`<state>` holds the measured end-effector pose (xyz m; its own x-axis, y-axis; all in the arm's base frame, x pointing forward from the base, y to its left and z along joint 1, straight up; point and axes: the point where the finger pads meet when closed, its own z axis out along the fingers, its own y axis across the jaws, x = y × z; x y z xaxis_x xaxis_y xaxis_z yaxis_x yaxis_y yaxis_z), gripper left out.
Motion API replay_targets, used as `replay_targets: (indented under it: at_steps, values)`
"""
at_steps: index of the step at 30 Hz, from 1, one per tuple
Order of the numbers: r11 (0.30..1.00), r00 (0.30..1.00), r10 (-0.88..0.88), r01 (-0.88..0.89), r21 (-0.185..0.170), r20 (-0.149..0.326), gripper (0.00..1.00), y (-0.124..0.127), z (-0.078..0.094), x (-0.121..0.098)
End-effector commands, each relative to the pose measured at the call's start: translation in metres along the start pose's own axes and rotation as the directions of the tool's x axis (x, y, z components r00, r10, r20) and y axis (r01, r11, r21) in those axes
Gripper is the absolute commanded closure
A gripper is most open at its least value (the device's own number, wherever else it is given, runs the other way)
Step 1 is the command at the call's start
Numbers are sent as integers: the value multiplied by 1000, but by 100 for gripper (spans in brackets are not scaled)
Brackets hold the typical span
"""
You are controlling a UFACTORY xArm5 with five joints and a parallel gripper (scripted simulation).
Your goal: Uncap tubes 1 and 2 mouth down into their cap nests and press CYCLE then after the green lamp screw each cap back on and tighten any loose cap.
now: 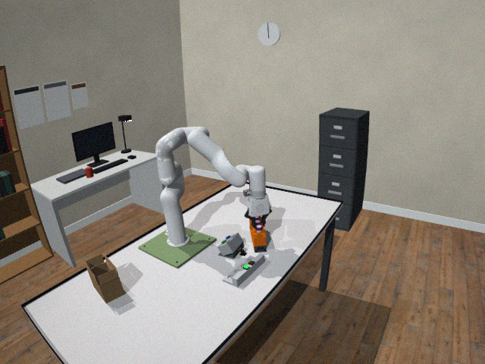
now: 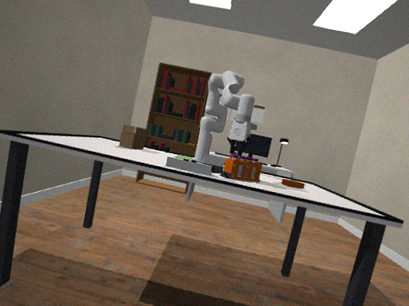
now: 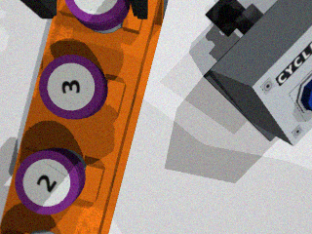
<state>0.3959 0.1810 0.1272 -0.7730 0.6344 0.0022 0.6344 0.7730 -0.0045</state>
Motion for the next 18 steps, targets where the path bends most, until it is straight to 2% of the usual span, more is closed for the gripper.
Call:
replay_targets:
  at_steps: [1, 18]
  values:
    - [1000, 1000, 0, 0, -2, 9, 54, 2, 2, -1]
    - [1000, 1000, 0, 0, -2, 9, 54, 2, 8, -1]
